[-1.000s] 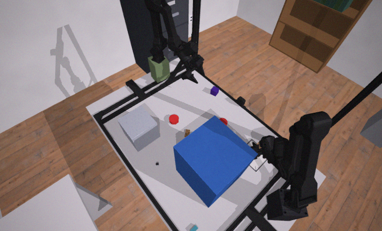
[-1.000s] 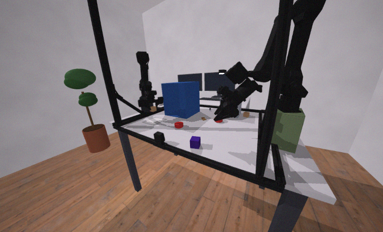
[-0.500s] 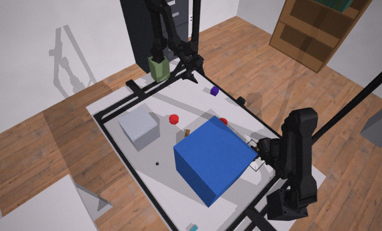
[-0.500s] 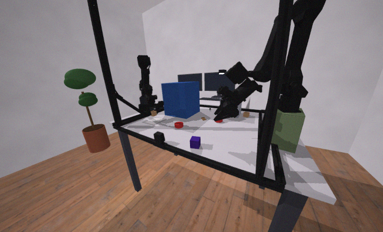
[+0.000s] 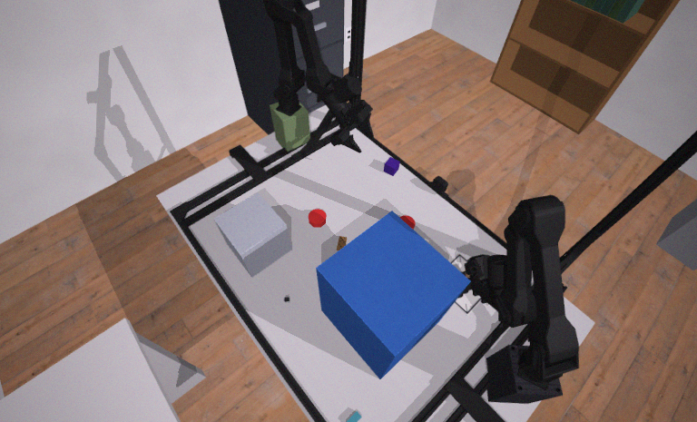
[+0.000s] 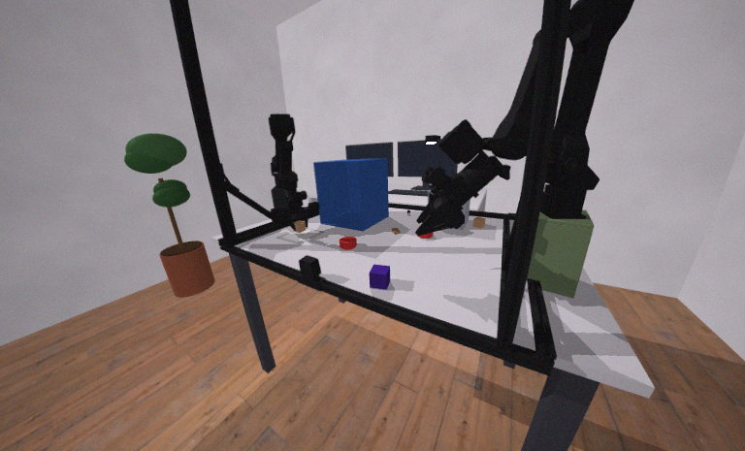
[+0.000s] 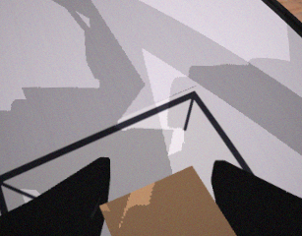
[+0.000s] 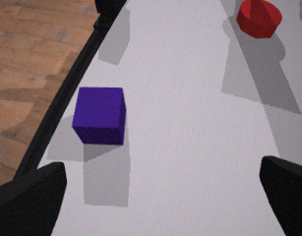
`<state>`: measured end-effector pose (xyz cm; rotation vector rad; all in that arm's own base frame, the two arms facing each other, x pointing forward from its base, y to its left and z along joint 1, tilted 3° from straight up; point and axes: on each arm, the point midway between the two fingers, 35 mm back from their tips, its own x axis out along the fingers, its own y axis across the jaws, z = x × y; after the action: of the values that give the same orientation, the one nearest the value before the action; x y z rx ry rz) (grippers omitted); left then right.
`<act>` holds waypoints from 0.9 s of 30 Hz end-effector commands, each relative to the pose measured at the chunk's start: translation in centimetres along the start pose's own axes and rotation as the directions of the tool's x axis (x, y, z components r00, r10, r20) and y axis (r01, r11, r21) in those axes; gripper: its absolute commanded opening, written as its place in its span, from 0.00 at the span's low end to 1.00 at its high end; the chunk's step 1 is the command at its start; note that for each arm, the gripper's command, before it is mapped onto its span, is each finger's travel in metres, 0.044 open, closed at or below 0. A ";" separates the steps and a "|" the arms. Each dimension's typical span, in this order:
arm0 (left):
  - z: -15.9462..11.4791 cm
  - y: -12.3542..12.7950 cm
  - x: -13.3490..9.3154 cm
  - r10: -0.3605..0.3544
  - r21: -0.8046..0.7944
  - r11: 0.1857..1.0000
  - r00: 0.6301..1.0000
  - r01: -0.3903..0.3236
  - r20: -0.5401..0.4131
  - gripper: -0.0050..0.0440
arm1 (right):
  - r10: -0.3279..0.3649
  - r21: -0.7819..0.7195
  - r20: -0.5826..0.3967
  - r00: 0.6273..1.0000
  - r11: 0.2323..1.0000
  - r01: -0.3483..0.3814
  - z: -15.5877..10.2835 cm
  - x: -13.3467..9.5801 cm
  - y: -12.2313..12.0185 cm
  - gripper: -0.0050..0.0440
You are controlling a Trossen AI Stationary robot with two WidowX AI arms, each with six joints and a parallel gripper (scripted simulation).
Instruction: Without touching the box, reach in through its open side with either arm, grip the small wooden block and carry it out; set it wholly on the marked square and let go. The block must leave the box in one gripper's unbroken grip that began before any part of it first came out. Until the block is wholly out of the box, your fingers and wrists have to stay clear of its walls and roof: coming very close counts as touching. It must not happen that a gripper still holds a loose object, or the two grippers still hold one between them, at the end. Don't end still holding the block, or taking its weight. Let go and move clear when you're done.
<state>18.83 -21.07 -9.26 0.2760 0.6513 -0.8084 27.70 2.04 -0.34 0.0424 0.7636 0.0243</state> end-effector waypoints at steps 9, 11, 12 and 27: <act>-1.2 0.0 1.3 0.001 -0.002 1.000 1.000 -0.001 -0.025 0.10 | -0.004 0.005 0.001 1.000 1.000 0.004 0.0 0.0 -0.1 0.92; -1.4 0.0 1.5 0.001 -0.002 1.000 1.000 -0.001 -0.030 0.10 | -0.004 0.005 0.001 1.000 1.000 0.004 0.0 0.0 -0.1 0.92; -1.1 0.0 1.1 -0.001 0.000 1.000 1.000 0.001 -0.025 0.15 | -0.004 0.005 0.001 1.000 1.000 0.004 0.0 0.0 -0.1 0.92; -1.1 0.0 1.1 -0.001 0.000 1.000 1.000 0.001 -0.025 0.79 | -0.004 0.005 0.001 1.000 1.000 0.004 0.0 0.0 -0.1 0.92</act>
<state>18.91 -21.23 -10.78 0.2855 0.6736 -0.8067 27.70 2.04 -0.34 0.0424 0.7636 0.0243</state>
